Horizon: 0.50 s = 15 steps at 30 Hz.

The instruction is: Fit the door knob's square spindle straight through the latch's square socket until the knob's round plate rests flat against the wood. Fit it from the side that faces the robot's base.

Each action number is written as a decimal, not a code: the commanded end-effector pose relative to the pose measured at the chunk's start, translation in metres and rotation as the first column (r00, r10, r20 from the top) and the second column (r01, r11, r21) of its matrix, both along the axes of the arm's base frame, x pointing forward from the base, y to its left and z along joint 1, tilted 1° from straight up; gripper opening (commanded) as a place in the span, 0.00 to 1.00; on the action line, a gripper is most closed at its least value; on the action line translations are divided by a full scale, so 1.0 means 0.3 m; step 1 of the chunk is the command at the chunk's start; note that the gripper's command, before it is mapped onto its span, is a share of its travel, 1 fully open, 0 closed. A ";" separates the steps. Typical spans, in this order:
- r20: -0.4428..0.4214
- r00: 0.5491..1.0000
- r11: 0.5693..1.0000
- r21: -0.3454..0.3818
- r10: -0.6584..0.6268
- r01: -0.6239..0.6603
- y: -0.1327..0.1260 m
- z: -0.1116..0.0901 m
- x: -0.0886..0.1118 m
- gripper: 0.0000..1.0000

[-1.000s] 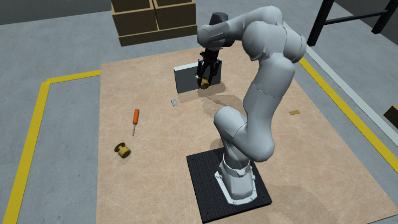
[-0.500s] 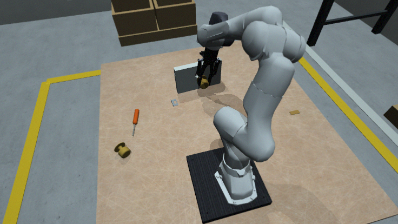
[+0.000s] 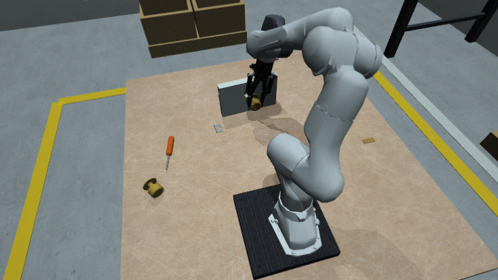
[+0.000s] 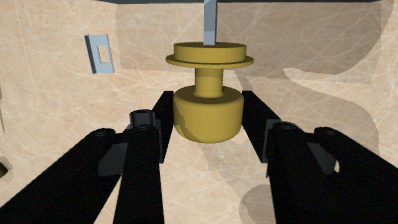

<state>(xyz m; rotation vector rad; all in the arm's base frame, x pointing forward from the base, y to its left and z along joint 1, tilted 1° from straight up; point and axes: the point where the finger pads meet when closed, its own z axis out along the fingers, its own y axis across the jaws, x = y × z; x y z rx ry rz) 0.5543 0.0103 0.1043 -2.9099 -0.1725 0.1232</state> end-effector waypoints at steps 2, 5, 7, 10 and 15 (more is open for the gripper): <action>0.002 1.000 1.000 -0.002 -0.002 0.002 0.000 0.004 0.013 0.42; 0.002 1.000 1.000 -0.002 -0.002 0.002 0.001 0.004 0.017 0.42; 0.002 1.000 1.000 -0.002 -0.002 0.002 0.001 0.004 0.018 0.42; 0.002 1.000 1.000 -0.002 -0.002 0.002 0.001 0.004 0.018 0.42; 0.002 1.000 1.000 -0.002 -0.002 0.002 0.001 0.004 0.018 0.42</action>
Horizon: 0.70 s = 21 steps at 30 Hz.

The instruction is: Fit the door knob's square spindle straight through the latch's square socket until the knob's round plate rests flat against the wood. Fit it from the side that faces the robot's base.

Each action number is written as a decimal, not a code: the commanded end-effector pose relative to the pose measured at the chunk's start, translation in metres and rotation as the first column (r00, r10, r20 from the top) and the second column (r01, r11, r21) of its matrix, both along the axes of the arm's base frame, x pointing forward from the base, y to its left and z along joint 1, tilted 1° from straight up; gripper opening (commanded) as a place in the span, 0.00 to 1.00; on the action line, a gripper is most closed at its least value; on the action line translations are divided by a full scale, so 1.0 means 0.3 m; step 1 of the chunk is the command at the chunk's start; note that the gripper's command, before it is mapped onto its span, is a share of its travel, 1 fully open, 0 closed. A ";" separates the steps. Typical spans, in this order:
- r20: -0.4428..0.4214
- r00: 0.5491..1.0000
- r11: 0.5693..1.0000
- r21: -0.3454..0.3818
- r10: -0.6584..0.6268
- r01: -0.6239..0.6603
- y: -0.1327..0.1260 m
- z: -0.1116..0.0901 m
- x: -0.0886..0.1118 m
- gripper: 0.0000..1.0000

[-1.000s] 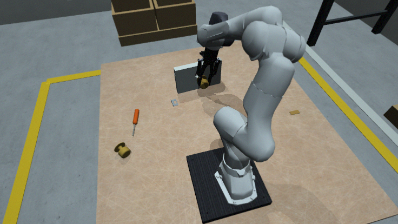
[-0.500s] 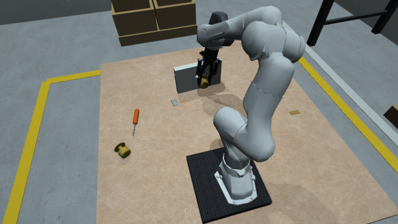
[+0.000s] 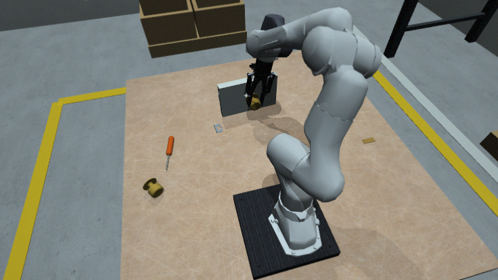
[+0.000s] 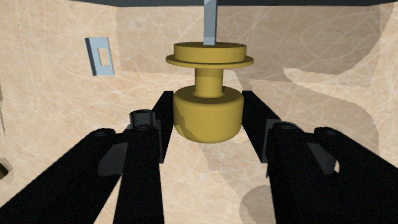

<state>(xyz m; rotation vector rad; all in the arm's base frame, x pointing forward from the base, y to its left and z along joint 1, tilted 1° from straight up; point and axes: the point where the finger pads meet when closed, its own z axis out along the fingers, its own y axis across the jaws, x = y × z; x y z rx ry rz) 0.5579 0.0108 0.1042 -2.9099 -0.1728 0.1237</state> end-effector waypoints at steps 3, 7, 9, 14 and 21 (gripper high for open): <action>0.002 1.000 1.000 -0.002 -0.002 0.002 -0.001 0.005 0.006 0.42; 0.002 1.000 1.000 -0.002 -0.002 0.002 -0.001 0.005 0.008 0.42; 0.002 1.000 1.000 -0.002 -0.002 0.002 -0.001 0.005 0.009 0.42; 0.002 1.000 1.000 -0.002 -0.002 0.002 0.000 0.005 0.017 0.42; 0.002 1.000 1.000 -0.002 -0.002 0.002 0.001 0.005 0.022 0.42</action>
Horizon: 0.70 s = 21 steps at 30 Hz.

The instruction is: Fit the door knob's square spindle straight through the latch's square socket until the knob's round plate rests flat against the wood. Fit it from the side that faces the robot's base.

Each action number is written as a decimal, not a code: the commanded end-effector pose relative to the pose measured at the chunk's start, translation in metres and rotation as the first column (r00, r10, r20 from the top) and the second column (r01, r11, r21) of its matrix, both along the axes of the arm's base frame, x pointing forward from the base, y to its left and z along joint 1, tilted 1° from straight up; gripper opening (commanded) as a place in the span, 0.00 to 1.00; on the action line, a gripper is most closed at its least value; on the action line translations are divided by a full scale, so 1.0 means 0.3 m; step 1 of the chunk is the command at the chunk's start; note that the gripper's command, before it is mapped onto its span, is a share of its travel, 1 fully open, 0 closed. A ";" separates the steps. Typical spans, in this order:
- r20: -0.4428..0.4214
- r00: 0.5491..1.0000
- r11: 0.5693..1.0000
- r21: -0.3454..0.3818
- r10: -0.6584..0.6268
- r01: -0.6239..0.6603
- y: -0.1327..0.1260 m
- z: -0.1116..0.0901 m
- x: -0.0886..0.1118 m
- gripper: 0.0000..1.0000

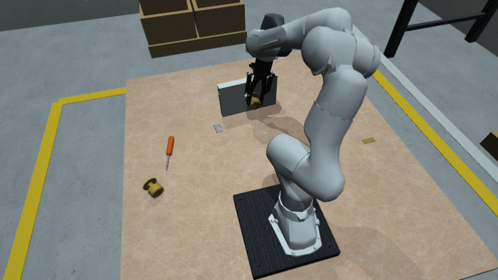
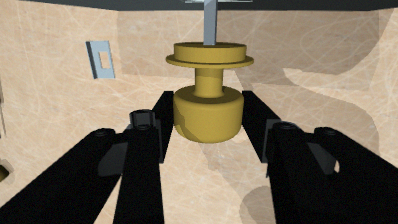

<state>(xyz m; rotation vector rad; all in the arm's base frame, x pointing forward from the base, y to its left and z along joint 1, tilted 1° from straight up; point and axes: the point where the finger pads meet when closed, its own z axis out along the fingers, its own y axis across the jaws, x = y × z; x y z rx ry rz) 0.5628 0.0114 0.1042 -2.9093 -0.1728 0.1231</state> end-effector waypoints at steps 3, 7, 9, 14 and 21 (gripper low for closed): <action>0.002 1.000 1.000 -0.003 -0.002 0.002 -0.001 0.005 0.006 0.42; 0.002 1.000 1.000 -0.003 -0.002 0.002 -0.001 0.005 0.006 0.42; 0.002 1.000 1.000 -0.003 -0.002 0.002 -0.001 0.005 0.006 0.42; 0.002 1.000 1.000 -0.003 -0.002 0.002 -0.001 0.005 0.010 0.42; 0.002 1.000 1.000 -0.003 -0.002 0.002 0.000 0.005 0.022 0.42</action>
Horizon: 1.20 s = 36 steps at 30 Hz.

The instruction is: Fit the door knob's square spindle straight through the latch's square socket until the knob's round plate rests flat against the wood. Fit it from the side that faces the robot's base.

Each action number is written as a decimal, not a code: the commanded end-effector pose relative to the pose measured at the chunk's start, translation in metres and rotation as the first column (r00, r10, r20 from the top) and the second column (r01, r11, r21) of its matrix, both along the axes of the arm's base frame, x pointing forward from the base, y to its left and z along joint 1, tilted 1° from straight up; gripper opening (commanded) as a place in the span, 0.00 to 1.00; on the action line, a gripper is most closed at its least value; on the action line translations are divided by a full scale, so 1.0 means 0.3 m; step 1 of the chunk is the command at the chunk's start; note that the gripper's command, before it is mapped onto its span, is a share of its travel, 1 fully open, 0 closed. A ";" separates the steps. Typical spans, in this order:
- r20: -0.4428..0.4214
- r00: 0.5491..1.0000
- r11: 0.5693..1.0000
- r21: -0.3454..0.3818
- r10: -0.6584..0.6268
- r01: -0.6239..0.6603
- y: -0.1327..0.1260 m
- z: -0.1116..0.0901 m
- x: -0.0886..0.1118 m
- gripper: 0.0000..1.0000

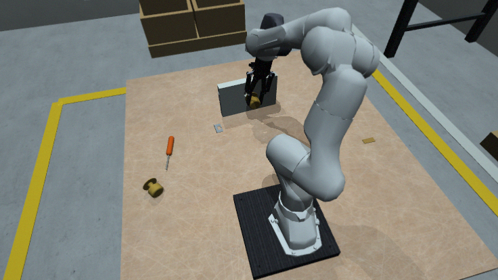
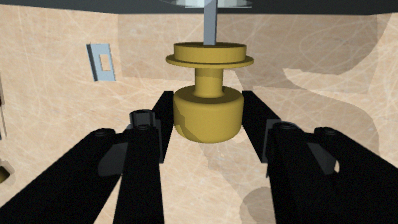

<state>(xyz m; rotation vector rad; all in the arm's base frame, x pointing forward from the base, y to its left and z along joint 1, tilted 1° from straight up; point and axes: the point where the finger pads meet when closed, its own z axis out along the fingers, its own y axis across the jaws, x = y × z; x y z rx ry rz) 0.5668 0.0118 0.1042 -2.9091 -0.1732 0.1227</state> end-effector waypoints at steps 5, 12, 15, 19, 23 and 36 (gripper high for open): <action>0.002 1.000 1.000 -0.003 -0.002 0.002 -0.001 0.005 0.009 0.42; 0.002 1.000 1.000 -0.003 -0.002 0.002 -0.001 0.005 0.009 0.42; 0.002 1.000 1.000 -0.003 -0.002 0.002 -0.001 0.005 0.010 0.42; 0.002 1.000 1.000 -0.003 -0.002 0.002 -0.001 0.005 0.011 0.42; 0.002 1.000 1.000 -0.003 -0.002 0.002 0.000 0.005 0.019 0.42; 0.002 1.000 1.000 -0.003 -0.002 0.002 0.001 0.005 0.026 0.42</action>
